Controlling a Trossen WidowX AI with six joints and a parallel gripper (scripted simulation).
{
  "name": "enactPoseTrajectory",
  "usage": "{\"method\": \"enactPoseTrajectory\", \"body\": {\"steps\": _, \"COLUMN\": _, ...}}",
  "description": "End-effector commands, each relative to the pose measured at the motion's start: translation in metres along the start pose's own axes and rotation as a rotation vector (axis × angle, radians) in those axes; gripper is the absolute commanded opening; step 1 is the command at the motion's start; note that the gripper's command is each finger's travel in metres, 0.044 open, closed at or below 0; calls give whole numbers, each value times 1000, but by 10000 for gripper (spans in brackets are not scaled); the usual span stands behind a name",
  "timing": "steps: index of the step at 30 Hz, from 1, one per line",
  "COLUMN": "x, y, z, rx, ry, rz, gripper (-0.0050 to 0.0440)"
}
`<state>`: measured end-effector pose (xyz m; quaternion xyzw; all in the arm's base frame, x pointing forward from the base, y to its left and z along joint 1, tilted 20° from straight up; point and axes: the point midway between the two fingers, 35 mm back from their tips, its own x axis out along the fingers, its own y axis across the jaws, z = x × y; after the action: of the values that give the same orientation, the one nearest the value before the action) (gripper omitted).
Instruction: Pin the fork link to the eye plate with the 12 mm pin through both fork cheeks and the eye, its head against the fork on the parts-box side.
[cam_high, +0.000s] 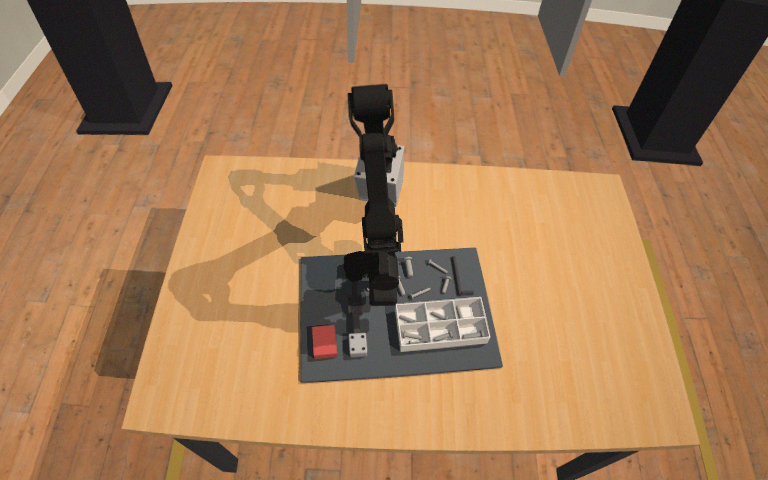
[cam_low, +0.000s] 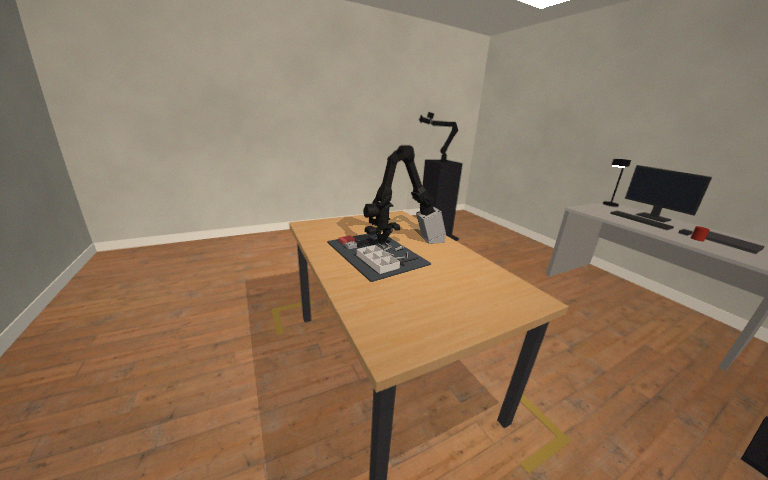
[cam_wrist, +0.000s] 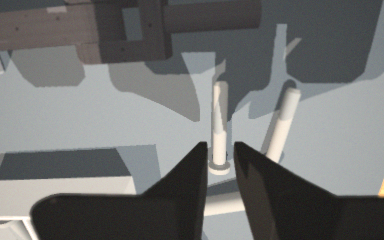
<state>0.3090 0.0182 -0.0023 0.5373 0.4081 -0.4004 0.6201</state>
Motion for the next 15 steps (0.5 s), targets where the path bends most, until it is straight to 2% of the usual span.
{"method": "enactPoseTrajectory", "body": {"steps": 1, "x": 6, "y": 0, "z": 0, "rx": -4, "ry": 2, "rz": 0, "gripper": 70}}
{"method": "enactPoseTrajectory", "body": {"steps": 15, "x": 14, "y": 1, "z": 0, "rx": -4, "ry": 2, "rz": 2, "gripper": 70}}
